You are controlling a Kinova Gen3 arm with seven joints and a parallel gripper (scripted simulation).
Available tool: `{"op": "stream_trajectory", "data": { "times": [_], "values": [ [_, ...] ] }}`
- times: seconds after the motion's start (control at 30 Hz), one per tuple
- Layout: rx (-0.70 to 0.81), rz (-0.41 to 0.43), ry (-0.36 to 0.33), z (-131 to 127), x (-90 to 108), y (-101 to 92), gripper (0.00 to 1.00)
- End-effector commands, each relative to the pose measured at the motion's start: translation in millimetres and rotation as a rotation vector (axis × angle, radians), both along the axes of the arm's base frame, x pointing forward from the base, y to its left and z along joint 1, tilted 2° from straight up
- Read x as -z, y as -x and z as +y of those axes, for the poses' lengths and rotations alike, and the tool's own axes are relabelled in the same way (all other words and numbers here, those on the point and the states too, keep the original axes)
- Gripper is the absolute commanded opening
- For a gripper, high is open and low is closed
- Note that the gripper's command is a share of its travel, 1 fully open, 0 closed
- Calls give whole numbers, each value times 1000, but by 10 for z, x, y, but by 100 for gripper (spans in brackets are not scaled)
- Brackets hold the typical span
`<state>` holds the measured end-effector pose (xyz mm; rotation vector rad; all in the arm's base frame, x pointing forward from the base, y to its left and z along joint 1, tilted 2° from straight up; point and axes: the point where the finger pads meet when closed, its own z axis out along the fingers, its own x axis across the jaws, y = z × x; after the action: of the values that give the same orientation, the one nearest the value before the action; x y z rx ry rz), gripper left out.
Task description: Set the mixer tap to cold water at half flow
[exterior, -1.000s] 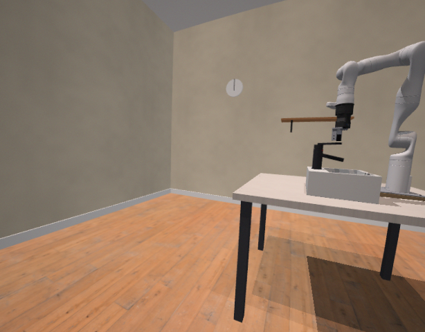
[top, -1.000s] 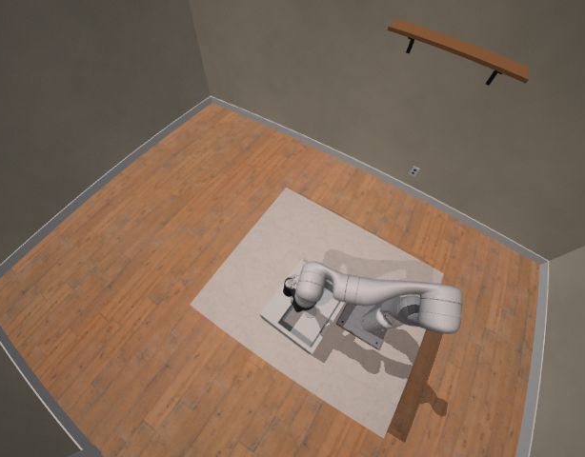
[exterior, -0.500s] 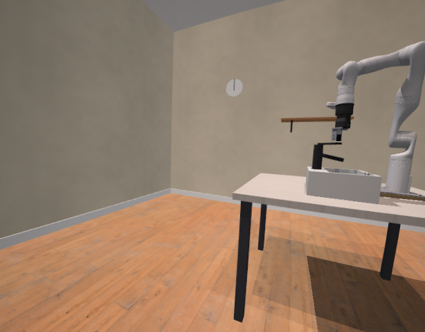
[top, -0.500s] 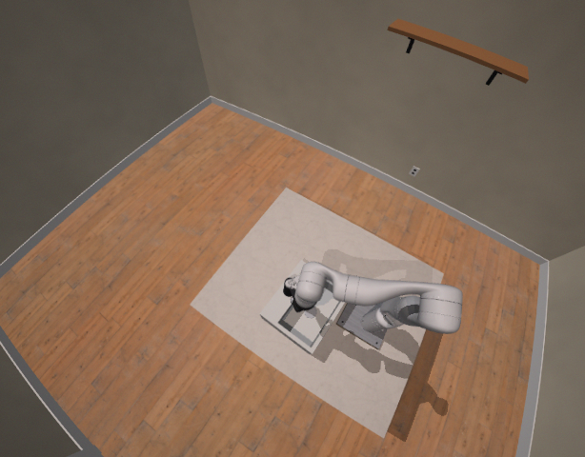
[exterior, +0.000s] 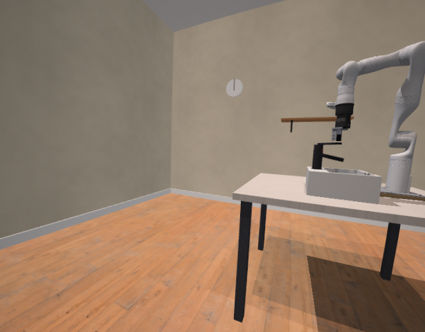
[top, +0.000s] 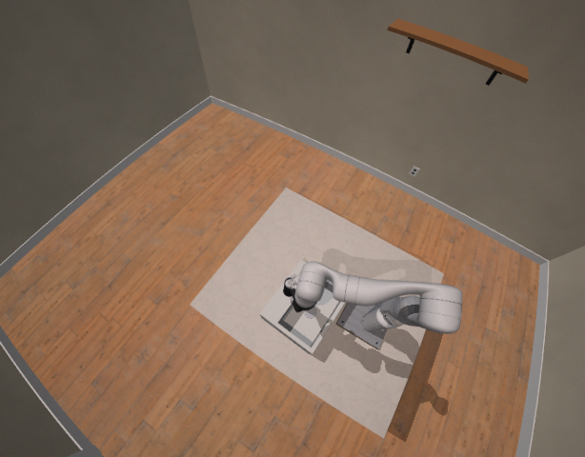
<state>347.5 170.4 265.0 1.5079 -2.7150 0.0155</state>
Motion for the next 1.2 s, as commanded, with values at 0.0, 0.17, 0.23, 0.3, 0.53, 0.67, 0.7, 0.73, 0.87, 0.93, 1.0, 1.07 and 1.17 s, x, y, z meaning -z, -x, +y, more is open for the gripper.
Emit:
{"op": "stream_trajectory", "data": {
  "times": [0.0, 0.17, 0.23, 0.3, 0.53, 0.67, 0.7, 0.73, 0.87, 0.93, 1.0, 1.07, 1.17],
  "values": [
    [0, -1, -1, 1, -3, -3, 100],
    [0, -1, -1, 1, 6, -3, 100],
    [0, -1, -1, 1, 10, -2, 100],
    [0, -1, -1, 1, 13, -2, 100],
    [0, -1, -1, 0, 54, -1, 100],
    [0, -1, -1, -1, 87, 0, 100],
    [0, -1, -1, -1, 96, 0, 100],
    [0, -1, -1, -2, 105, 0, 100],
    [0, -1, -1, -2, 124, 0, 100],
    [0, -1, -1, -3, 144, 1, 100],
    [0, -1, -1, -3, 164, 1, 100],
    [0, -1, -1, -4, 184, 2, 100],
    [0, -1, -1, -4, 213, 3, 100]
  ]
}}
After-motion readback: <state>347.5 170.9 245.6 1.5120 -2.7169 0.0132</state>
